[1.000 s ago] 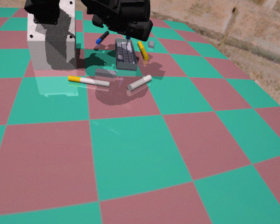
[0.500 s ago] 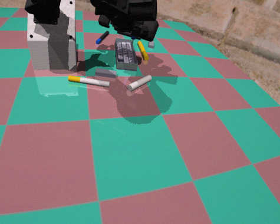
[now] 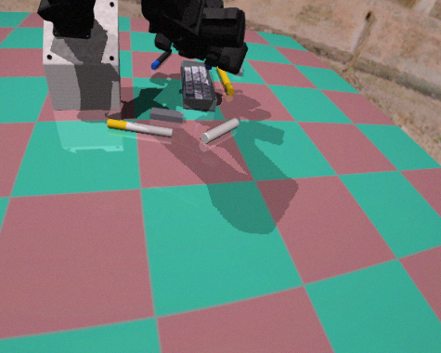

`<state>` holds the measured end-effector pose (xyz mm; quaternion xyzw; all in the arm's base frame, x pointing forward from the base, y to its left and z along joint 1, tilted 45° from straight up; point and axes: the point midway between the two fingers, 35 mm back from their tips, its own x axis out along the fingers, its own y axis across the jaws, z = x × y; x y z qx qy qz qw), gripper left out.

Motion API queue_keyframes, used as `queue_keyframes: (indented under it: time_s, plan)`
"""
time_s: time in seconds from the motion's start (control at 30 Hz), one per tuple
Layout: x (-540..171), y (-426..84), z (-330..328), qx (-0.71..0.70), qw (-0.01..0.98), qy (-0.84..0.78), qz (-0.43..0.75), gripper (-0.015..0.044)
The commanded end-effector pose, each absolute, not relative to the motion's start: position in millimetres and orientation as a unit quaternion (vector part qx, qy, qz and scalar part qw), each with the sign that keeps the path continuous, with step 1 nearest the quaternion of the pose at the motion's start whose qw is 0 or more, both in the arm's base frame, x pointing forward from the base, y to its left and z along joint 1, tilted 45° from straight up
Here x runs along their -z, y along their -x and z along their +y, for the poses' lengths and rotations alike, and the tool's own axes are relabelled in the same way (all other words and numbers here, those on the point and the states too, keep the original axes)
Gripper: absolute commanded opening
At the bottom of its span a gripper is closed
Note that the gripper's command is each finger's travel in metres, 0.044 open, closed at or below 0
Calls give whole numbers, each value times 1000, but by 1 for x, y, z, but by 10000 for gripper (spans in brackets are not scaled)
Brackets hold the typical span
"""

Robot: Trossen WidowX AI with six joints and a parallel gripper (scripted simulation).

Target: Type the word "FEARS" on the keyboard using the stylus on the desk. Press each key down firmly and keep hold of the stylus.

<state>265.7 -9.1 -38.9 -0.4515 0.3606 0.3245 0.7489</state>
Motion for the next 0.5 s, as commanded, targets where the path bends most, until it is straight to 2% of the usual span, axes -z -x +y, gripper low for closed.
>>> queue_keyframes:
  time_s: [0.0, 0.47]
  plan:
    - [40, -267, -10, -326, 749, 452, 359, 81]
    - [47, -267, -17, -326, 749, 452, 359, 81]
